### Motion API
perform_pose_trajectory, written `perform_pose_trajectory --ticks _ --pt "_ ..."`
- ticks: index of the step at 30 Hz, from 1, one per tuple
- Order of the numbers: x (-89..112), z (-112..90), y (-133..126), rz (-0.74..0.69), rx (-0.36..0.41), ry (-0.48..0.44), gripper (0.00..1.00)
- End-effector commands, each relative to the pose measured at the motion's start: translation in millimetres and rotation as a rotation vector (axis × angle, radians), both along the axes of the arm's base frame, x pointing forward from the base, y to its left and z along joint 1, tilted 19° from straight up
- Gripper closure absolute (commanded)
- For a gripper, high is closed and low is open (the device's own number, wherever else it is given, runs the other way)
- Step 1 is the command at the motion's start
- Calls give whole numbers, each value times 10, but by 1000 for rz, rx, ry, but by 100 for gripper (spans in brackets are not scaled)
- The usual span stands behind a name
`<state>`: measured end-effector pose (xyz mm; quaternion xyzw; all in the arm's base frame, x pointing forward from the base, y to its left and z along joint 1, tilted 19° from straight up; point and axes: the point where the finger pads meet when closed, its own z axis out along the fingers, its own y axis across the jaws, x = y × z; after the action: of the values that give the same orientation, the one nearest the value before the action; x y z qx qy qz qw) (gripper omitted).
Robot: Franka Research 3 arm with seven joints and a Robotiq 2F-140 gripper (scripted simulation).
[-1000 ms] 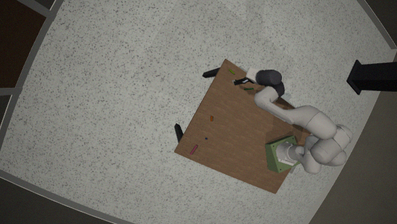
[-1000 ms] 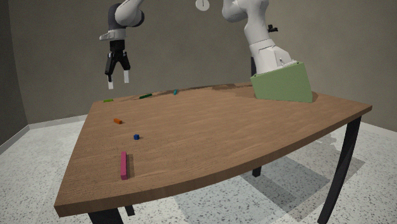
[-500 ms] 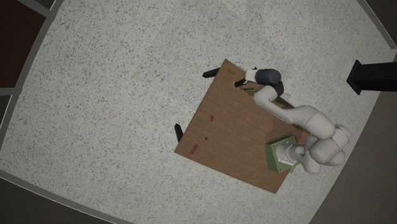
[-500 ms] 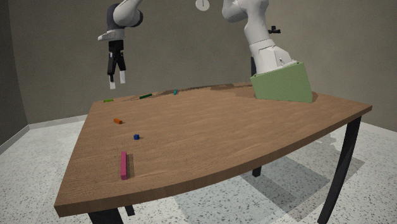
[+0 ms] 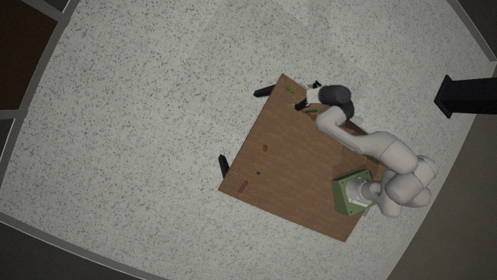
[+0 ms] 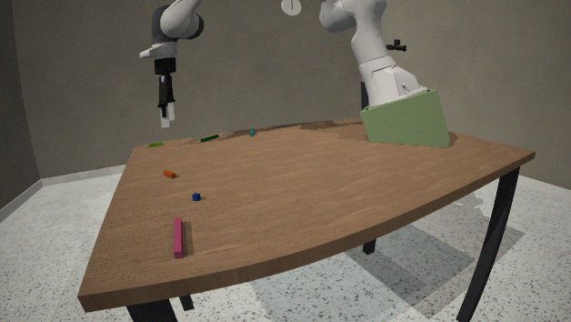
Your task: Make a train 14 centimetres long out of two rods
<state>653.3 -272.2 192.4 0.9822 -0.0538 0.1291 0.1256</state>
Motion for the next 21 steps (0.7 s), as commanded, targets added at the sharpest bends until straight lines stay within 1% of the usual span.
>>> perform_pose_trajectory --ticks 1,14,16,17,21 --pt "8 3 -10 160 -16 46 0" --pt "63 16 -12 352 -64 96 0" --pt "63 16 -12 352 -64 96 0" --pt "74 19 -13 393 -74 107 0" --pt "91 23 -13 452 -89 122 0"
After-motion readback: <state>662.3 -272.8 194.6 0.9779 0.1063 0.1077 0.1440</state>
